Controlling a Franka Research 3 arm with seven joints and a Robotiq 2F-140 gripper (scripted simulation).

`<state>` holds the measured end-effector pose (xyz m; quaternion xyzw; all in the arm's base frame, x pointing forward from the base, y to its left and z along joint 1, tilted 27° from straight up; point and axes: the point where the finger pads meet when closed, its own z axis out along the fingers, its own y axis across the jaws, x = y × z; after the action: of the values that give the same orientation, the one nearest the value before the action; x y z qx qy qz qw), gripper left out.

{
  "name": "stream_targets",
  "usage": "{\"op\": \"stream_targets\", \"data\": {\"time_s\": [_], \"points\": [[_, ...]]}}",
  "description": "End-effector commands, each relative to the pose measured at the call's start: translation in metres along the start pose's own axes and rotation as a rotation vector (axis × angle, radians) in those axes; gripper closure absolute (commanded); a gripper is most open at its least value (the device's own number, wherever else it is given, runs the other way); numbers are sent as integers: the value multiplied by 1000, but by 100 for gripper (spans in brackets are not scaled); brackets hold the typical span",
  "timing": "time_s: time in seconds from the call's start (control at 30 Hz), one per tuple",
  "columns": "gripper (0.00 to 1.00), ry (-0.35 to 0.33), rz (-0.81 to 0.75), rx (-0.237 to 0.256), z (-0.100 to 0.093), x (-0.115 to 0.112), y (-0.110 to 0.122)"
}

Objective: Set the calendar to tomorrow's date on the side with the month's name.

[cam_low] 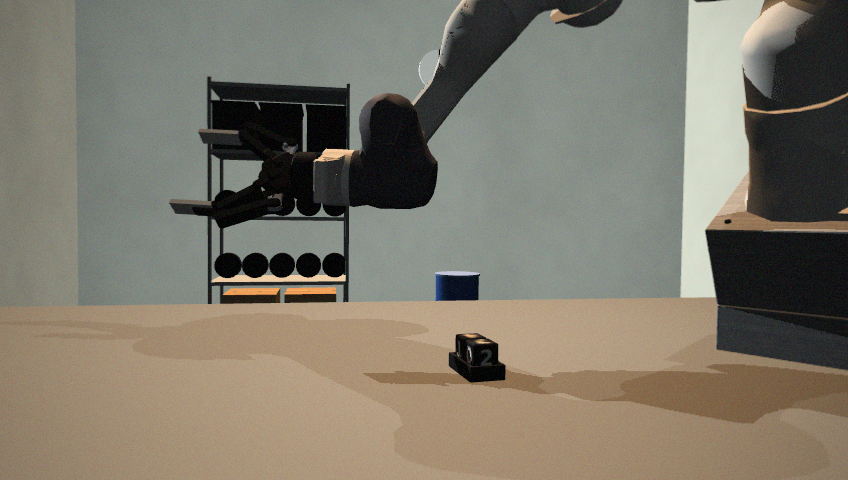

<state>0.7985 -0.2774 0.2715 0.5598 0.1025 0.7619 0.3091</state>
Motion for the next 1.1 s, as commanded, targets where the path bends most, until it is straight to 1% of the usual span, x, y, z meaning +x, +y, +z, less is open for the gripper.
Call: {"op": "stream_targets", "data": {"time_s": [0.0, 0.53, 0.6, 0.63, 0.67, 0.7, 0.73, 0.77, 0.8, 0.83, 0.87, 0.9, 0.93, 0.97, 1.07], "points": [[0, 0, 0, 0, 0, 0, 0], [0, 0, 0, 0, 0, 0, 0], [0, 0, -1, 6, 0, 2, -1], [0, 1, -3, 20, 0, 6, -4], [0, 2, -8, 46, 0, 13, -10], [0, 3, -15, 84, -1, 23, -18], [0, 4, -26, 136, -3, 36, -29], [0, 6, -42, 203, -8, 53, -44], [0, 6, -42, 203, -8, 53, -44], [0, 7, -61, 272, -16, 69, -60], [0, 7, -65, 284, -17, 71, -62], [0, 7, -65, 284, -17, 71, -62], [0, 7, -87, 356, -28, 86, -79], [0, 7, -94, 378, -31, 90, -84], [0, 7, -94, 378, -31, 90, -84]]}}
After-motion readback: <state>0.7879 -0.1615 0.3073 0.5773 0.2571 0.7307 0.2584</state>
